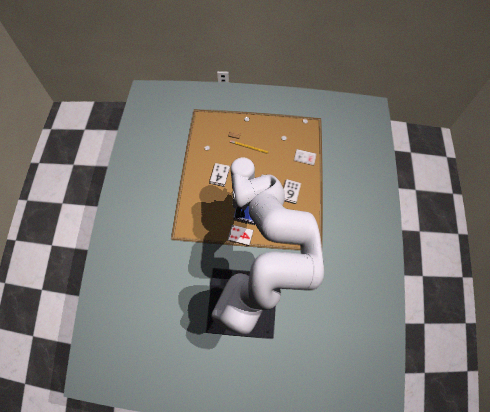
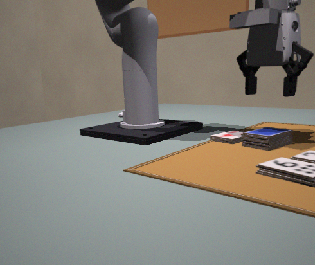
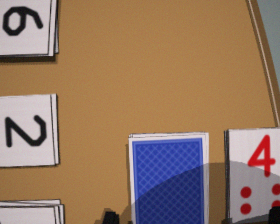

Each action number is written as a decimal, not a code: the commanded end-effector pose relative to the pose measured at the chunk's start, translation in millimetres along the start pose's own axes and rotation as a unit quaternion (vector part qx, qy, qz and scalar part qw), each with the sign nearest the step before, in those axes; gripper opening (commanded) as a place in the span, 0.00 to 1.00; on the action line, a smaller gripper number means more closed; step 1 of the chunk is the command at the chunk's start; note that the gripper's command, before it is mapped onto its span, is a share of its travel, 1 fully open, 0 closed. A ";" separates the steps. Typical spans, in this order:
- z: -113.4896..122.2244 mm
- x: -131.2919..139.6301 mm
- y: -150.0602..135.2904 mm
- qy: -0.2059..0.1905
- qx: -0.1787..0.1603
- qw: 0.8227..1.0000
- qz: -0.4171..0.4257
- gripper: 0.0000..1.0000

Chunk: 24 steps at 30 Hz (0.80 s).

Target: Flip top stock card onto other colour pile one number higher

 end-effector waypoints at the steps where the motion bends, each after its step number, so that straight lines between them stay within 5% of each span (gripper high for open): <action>1: 0.0 -1.1 -1.5 -0.002 -0.003 1.000 0.004 1.00; 24: -5.2 -8.1 -0.7 -0.007 -0.009 1.000 0.023 1.00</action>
Point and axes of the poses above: the point where the finger pads meet when closed, its own z axis back along the fingers, its own y axis across the jaws, x = y × z, the point moved 4 cm from there along z, back along the fingers, and after that the axes turned 15 degrees about z, right-handed, at the moved point
